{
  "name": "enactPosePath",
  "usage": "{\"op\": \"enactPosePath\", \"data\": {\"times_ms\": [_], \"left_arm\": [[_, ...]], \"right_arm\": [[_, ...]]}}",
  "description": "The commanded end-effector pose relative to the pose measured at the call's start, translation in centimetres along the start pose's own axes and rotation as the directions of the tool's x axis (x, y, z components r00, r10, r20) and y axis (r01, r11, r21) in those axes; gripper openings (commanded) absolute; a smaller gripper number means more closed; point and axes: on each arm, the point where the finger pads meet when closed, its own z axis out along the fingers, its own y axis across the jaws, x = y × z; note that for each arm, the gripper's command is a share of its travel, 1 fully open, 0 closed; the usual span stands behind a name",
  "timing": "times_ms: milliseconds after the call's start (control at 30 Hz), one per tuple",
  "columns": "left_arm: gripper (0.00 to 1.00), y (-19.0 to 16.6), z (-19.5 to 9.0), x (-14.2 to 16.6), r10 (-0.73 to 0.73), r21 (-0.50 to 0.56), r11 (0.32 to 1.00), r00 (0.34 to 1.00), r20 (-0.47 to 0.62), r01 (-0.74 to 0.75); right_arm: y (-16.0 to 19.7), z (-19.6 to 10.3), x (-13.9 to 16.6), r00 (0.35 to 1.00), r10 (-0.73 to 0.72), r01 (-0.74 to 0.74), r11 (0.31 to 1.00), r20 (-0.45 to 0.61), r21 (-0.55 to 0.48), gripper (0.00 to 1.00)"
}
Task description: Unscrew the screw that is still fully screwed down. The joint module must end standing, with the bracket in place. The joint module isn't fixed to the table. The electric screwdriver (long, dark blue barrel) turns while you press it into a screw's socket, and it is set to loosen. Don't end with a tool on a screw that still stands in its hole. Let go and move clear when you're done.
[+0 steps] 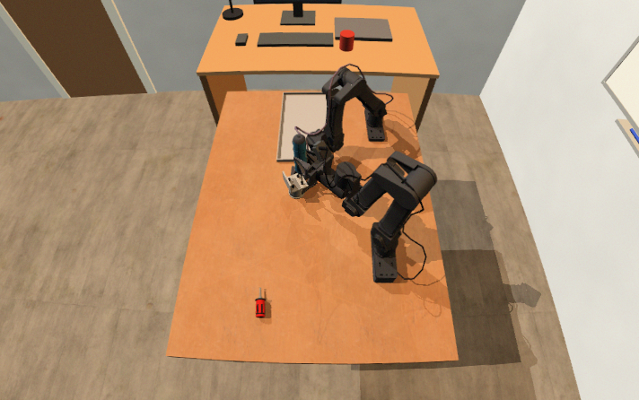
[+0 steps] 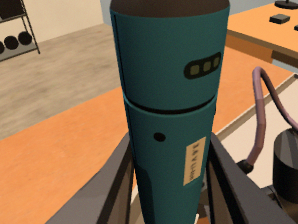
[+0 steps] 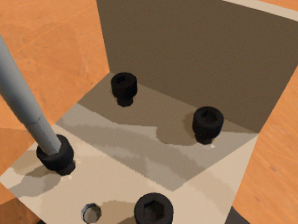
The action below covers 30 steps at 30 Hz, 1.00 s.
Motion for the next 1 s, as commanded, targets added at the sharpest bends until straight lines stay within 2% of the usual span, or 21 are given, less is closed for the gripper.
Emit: {"op": "enactPosePath", "data": {"times_ms": [0, 967], "left_arm": [[0.42, 0.21, 0.48, -5.16, -0.008, -0.001, 1.000, 0.986, 0.165, 0.009], [0.42, 0.27, 0.53, -5.76, -0.009, -0.002, 1.000, 0.983, 0.182, 0.010]], "right_arm": [[0.65, -0.23, 1.59, 0.999, 0.020, -0.021, 1.000, -0.044, -0.016, 0.59], [0.65, -0.23, 1.59, 0.999, 0.020, -0.021, 1.000, -0.044, -0.016, 0.59]]}}
